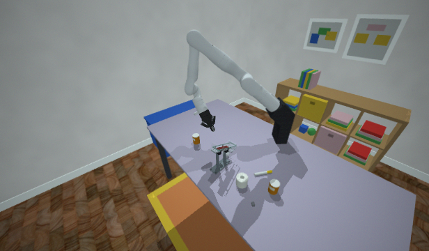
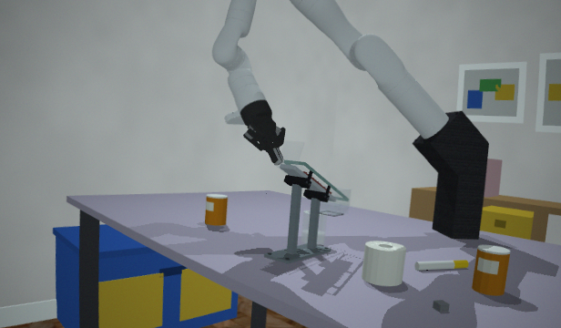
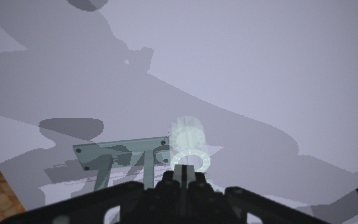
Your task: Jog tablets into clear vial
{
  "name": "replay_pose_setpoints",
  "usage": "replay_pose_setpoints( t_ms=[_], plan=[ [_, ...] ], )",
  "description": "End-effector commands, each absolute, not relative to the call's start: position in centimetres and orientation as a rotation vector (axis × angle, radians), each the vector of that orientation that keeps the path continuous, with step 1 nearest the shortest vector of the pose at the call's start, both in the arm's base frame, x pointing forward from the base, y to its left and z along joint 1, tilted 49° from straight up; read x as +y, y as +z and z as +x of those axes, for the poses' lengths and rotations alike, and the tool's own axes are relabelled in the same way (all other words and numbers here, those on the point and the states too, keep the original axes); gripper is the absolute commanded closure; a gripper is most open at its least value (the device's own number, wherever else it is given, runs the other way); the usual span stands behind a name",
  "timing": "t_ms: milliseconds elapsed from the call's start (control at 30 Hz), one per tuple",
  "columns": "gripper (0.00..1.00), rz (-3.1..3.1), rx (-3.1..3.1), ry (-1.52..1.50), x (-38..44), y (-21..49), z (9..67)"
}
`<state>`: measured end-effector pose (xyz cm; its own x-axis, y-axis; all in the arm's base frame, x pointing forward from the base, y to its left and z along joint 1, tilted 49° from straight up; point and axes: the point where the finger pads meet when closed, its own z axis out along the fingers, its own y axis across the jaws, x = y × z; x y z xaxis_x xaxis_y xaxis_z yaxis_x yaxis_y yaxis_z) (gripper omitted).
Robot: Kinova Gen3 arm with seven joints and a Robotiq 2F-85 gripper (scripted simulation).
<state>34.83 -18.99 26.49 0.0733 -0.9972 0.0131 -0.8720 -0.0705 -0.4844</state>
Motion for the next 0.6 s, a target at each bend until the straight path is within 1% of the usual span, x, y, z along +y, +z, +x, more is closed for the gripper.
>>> replay_pose_setpoints(
  t_ms=[0,567],
  plan=[
    [1.0,-2.022,1.839,-0.502,-18.8,26.28,34.39],
    [1.0,-2.106,1.715,-0.548,-18.02,25.62,33.74]
  ],
)
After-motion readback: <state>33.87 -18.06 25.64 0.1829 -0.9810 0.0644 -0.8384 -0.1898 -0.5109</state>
